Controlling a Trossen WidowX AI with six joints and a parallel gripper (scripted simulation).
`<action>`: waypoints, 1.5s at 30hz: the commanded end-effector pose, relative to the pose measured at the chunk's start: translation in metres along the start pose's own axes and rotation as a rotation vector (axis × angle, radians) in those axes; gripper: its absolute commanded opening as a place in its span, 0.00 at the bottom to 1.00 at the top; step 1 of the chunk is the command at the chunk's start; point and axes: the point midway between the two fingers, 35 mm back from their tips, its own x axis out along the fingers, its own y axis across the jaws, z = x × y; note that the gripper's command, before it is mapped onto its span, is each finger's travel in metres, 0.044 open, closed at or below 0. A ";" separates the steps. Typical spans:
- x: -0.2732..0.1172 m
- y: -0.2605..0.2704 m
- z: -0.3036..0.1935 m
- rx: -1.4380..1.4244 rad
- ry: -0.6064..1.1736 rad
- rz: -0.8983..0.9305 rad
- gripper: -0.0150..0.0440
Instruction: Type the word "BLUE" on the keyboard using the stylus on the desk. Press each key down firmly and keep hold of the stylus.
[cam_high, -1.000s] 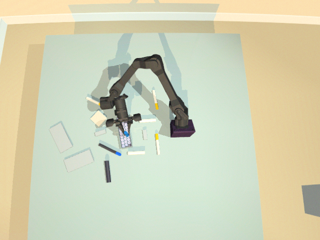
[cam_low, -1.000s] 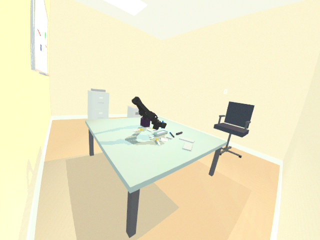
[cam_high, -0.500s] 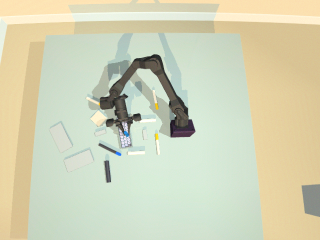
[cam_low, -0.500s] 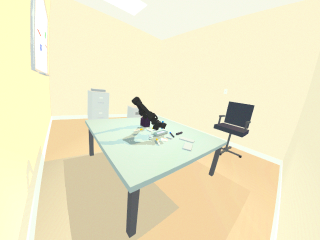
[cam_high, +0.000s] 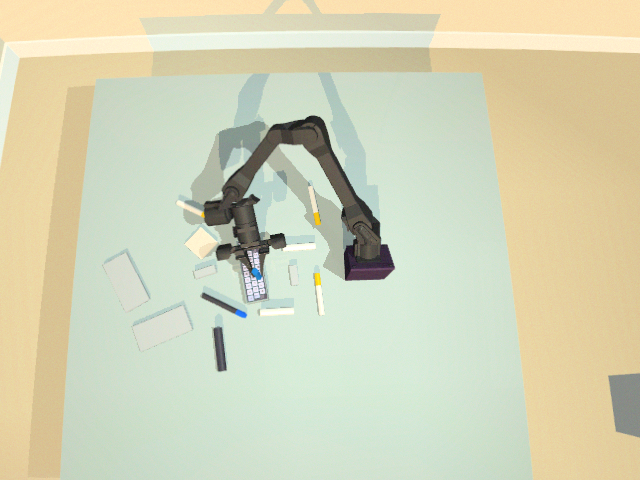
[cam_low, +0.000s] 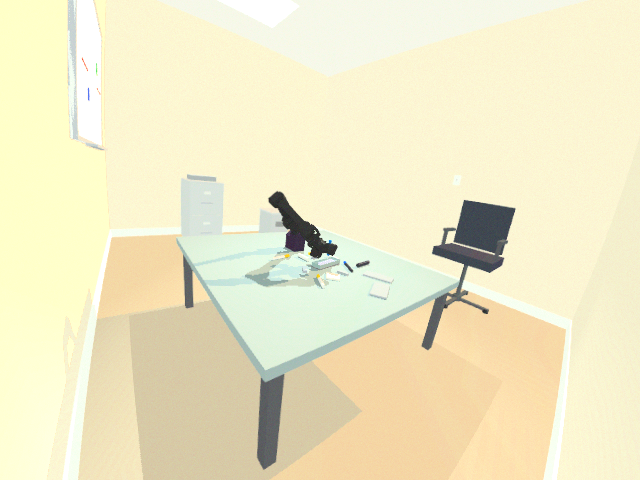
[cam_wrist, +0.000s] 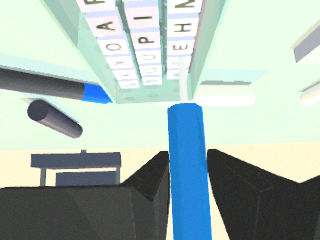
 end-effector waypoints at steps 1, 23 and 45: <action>0.000 0.001 0.002 -0.005 -0.004 0.002 0.39; 0.005 0.001 0.010 -0.005 -0.004 0.001 0.39; -0.014 0.001 -0.024 -0.006 -0.002 0.002 0.39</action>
